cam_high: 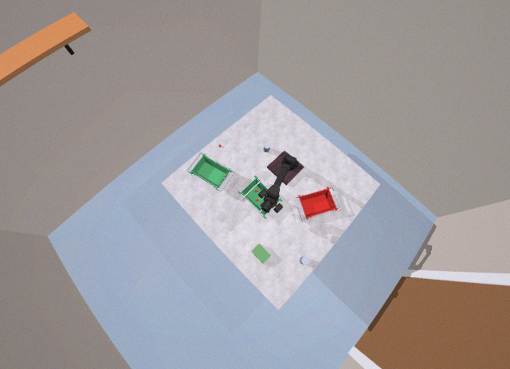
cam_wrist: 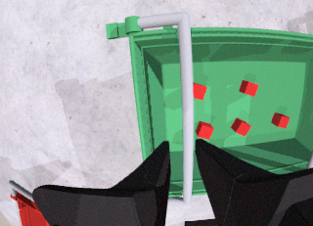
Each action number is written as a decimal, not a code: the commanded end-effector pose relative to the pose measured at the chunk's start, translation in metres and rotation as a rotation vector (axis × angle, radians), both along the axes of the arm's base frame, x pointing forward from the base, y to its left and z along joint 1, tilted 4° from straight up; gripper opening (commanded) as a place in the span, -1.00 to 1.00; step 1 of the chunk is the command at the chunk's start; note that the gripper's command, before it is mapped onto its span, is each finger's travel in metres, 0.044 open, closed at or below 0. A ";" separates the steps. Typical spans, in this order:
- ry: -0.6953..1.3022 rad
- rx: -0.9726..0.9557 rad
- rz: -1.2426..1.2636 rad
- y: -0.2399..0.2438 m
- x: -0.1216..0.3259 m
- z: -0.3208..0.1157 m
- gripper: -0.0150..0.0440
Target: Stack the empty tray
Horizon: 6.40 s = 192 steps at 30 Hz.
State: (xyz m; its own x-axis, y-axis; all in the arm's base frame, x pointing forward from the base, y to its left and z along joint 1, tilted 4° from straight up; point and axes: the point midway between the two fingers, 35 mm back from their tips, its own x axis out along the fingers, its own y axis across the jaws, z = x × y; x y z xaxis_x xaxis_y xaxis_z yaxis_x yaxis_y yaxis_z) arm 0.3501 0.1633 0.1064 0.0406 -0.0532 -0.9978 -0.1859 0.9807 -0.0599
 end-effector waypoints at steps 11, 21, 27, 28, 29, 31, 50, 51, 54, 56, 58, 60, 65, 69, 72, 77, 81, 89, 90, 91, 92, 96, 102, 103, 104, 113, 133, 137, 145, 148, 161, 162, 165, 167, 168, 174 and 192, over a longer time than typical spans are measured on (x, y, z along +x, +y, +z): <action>-0.001 0.001 0.001 0.000 0.000 -0.001 -0.19; -0.001 0.001 0.001 0.000 0.000 -0.001 -0.49; -0.001 0.001 0.001 0.000 0.000 -0.001 -0.49; -0.001 0.001 0.001 0.000 0.000 -0.001 -0.49; -0.001 0.001 0.001 0.000 0.000 -0.001 -0.49; 0.001 0.000 0.000 0.000 0.000 0.000 -0.49; 0.001 0.000 0.000 0.000 0.000 0.000 -0.49; 0.001 0.000 0.000 0.000 0.000 0.000 -0.49; 0.001 0.000 0.000 0.000 0.000 0.000 -0.49; 0.001 0.000 0.000 0.000 0.000 0.000 -0.49; 0.001 0.000 0.000 0.000 0.000 0.000 -0.49; 0.001 0.000 0.000 0.000 0.000 0.000 -0.49; 0.001 0.000 0.000 0.000 0.000 0.000 -0.49; 0.001 0.000 0.000 0.000 0.000 0.000 -0.49; 0.001 0.000 0.000 0.000 0.000 0.000 -0.49; 0.001 0.000 0.000 0.000 0.000 0.000 -0.49; 0.001 0.000 0.000 0.000 0.000 0.000 -0.40; -0.002 0.001 0.001 0.001 0.001 0.011 0.31; -0.004 0.002 0.002 0.002 0.001 0.018 0.40; -0.005 0.002 0.003 0.002 0.001 0.026 0.49; -0.008 0.003 0.004 0.003 0.001 0.035 0.58; -0.017 0.007 0.009 0.003 -0.004 0.079 0.93; 0.003 0.010 0.214 0.031 -0.024 0.048 1.00; 0.006 0.013 0.304 0.042 -0.035 0.045 1.00; 0.010 0.016 0.396 0.053 -0.046 0.043 1.00; 0.050 0.000 1.181 0.119 -0.152 0.025 1.00; 0.130 -0.057 2.617 0.125 -0.351 -0.011 1.00; 0.130 -0.057 2.617 0.125 -0.351 -0.011 1.00; 0.130 -0.057 2.617 0.126 -0.351 -0.018 1.00; 0.130 -0.057 2.617 0.127 -0.350 -0.031 1.00; 0.130 -0.057 2.617 0.125 -0.348 -0.089 1.00; 0.130 -0.057 2.617 0.124 -0.348 -0.093 1.00; 0.130 -0.057 2.617 0.124 -0.348 -0.095 1.00; 0.130 -0.057 2.617 0.124 -0.348 -0.095 1.00; 0.130 -0.057 2.617 0.124 -0.348 -0.095 1.00; 0.130 -0.057 2.617 0.124 -0.348 -0.095 0.85; 0.130 -0.057 2.617 0.124 -0.348 -0.095 0.12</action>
State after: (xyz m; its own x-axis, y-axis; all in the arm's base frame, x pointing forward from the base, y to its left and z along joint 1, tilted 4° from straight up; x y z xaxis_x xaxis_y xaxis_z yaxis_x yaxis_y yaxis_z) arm 0.0031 0.2878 0.0114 0.0108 -0.0343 -0.9994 -0.3306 -0.9433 0.0288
